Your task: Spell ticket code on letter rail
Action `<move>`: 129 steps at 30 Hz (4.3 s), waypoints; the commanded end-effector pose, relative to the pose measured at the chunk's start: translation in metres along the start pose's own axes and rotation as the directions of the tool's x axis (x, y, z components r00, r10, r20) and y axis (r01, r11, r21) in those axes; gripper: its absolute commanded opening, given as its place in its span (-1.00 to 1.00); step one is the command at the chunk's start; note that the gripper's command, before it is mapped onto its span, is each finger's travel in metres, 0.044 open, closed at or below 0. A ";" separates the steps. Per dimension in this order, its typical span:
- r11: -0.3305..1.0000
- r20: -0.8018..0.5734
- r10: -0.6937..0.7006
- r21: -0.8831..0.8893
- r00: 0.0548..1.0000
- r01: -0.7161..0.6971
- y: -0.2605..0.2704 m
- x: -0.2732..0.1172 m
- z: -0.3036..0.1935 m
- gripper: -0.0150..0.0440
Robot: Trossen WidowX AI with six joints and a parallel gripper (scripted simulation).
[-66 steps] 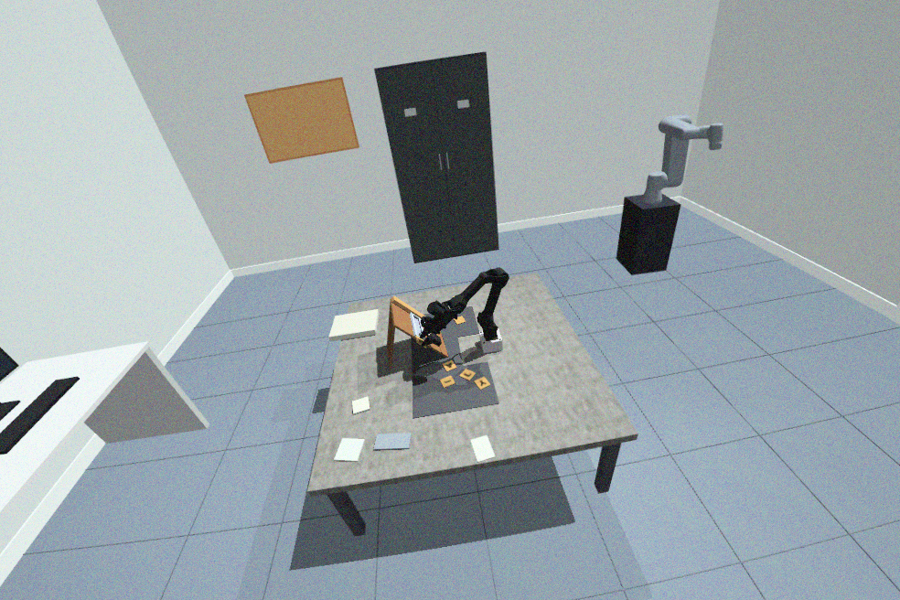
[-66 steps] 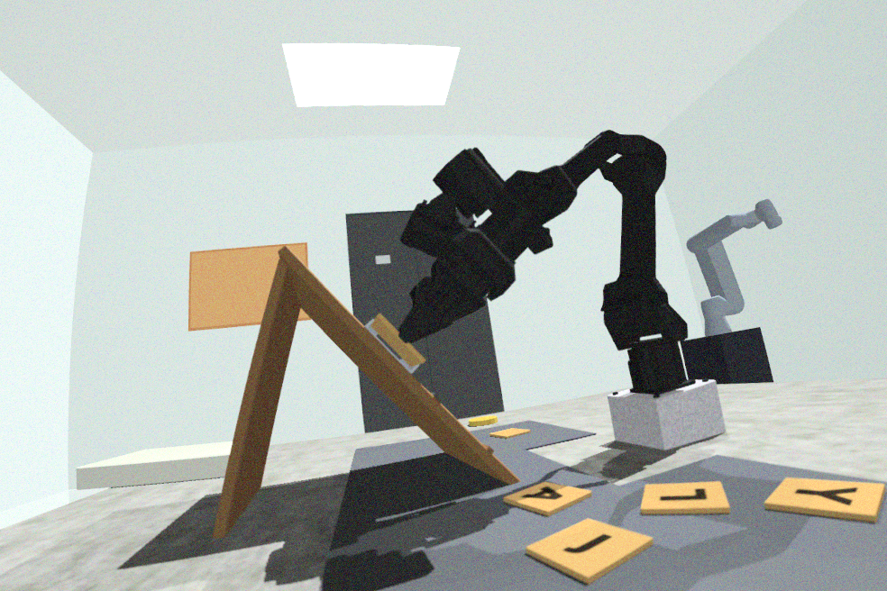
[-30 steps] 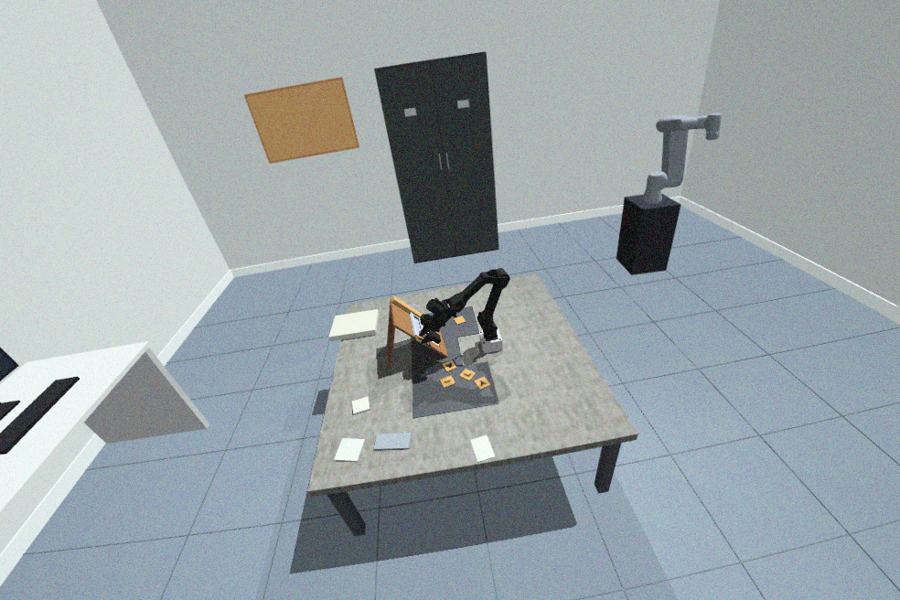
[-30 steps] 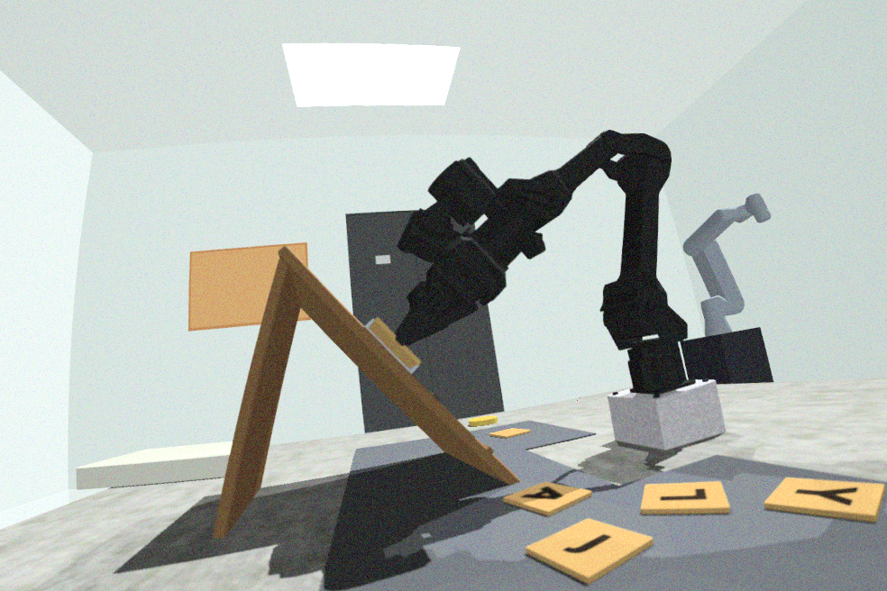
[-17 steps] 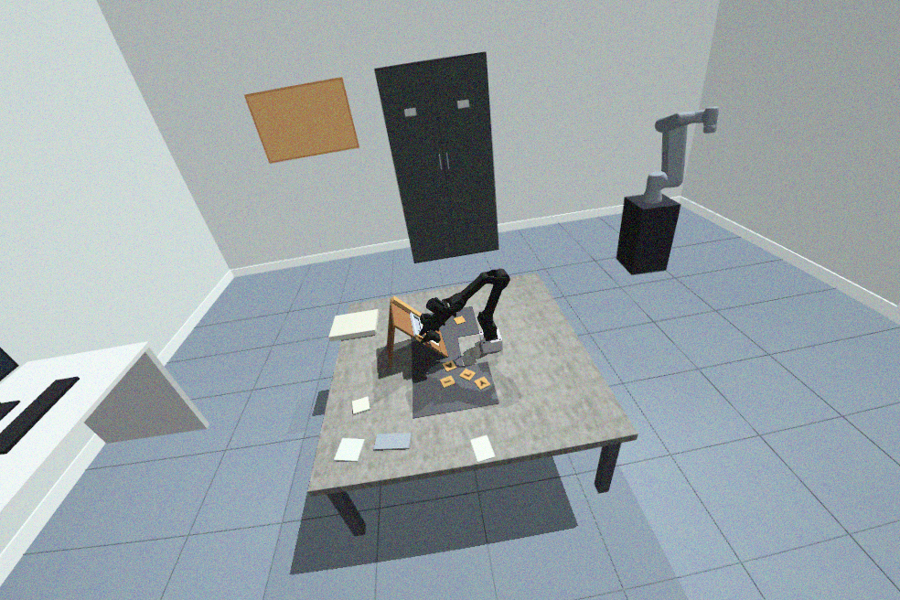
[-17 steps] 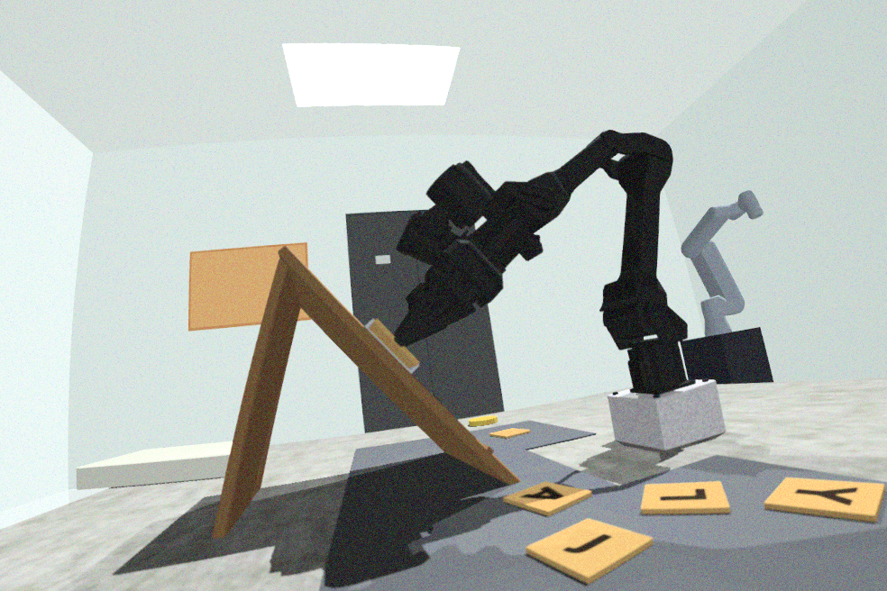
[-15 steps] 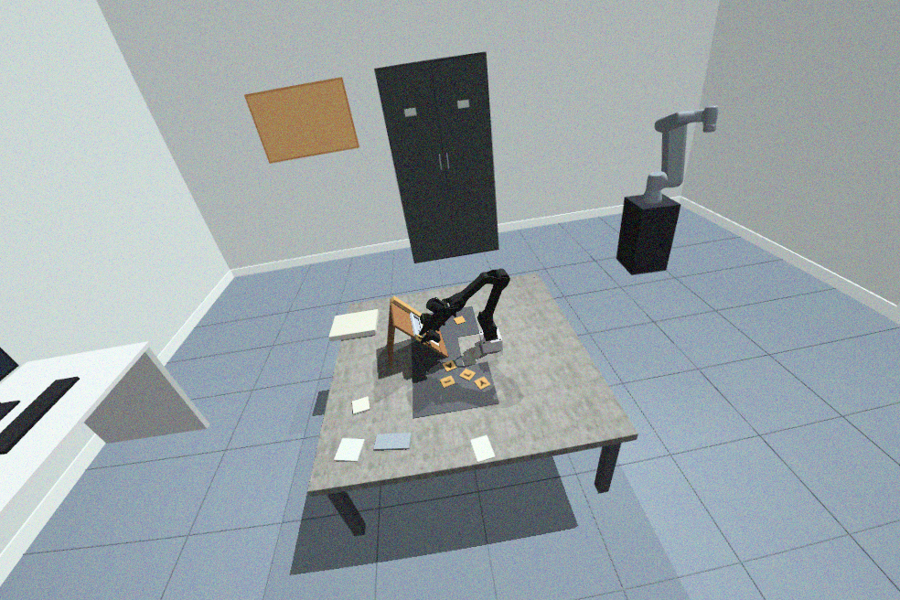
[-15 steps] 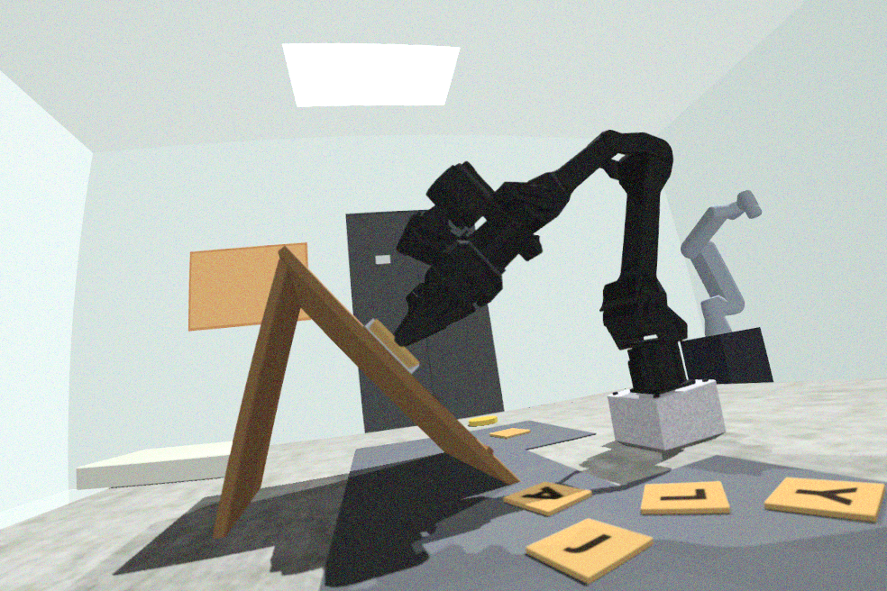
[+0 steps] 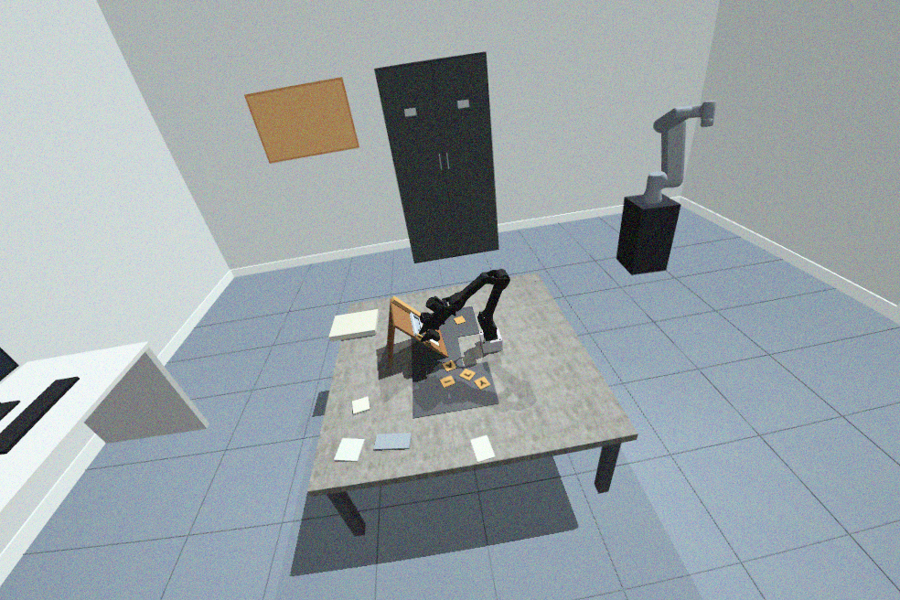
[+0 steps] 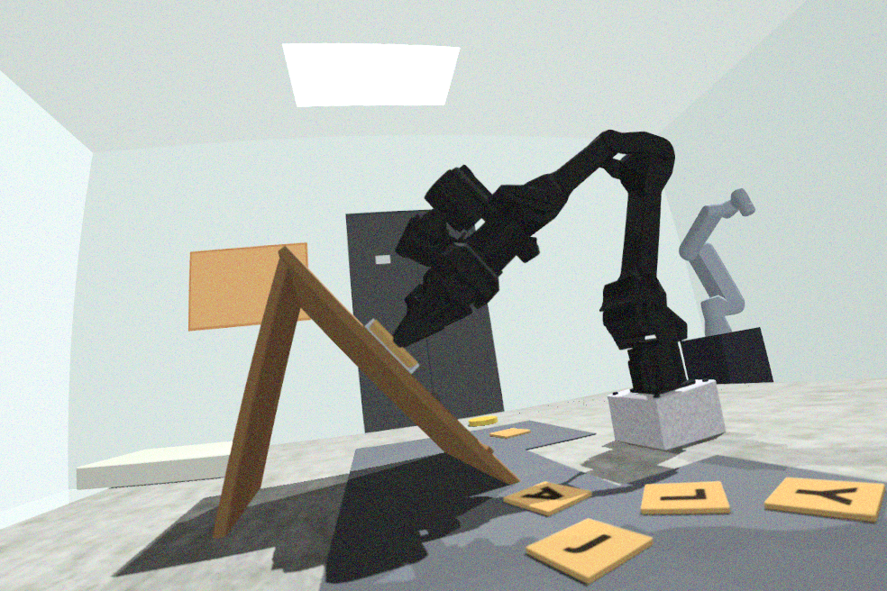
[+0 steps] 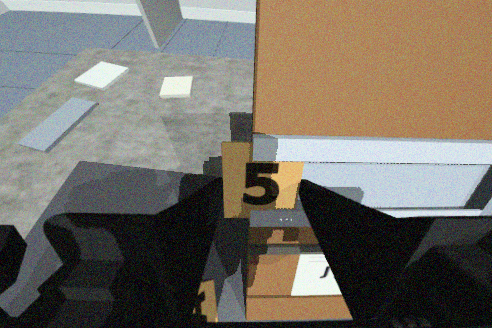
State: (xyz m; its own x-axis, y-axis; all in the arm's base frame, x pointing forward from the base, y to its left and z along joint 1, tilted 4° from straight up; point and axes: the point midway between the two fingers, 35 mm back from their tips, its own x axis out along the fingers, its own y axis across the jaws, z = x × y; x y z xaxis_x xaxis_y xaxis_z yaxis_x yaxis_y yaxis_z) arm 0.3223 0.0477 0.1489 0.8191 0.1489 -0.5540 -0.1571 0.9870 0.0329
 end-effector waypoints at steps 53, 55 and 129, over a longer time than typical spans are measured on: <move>1.000 -0.002 0.001 -0.005 1.000 -0.001 -0.025 0.000 0.001 -0.49; 1.000 -0.002 0.001 -0.005 1.000 -0.001 -0.026 0.000 0.001 -0.49; 1.000 -0.002 -0.001 -0.008 1.000 0.001 -0.064 0.000 0.001 -0.49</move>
State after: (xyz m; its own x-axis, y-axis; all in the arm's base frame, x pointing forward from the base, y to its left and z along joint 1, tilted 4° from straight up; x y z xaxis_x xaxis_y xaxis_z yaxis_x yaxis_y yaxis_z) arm 0.3322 -0.0138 0.1464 0.8172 0.1455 -0.5577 -0.1571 0.9872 0.0274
